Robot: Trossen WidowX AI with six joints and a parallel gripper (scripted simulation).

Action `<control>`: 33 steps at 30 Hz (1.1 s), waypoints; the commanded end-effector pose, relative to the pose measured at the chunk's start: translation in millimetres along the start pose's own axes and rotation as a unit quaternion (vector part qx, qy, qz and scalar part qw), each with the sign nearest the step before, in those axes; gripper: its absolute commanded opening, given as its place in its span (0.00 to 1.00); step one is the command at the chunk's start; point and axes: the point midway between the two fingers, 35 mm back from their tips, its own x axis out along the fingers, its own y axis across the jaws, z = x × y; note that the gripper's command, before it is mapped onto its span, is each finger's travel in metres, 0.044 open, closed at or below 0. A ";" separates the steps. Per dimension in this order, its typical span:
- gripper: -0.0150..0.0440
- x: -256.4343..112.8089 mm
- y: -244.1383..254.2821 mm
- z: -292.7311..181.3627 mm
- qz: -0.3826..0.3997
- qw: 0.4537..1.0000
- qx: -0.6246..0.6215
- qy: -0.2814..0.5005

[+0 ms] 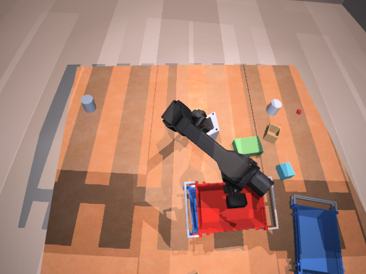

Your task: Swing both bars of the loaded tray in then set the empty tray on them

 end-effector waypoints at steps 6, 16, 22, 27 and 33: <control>0.25 6.7 3.8 -3.2 0.013 1.000 -0.001 0.004; 0.25 6.7 3.8 -3.2 0.013 1.000 -0.001 0.004; 0.25 0.9 0.5 -0.4 0.001 1.000 0.000 0.000; 0.25 7.1 3.9 -2.9 0.007 1.000 -0.001 0.002; 0.25 13.2 7.5 -5.5 0.013 1.000 -0.001 0.004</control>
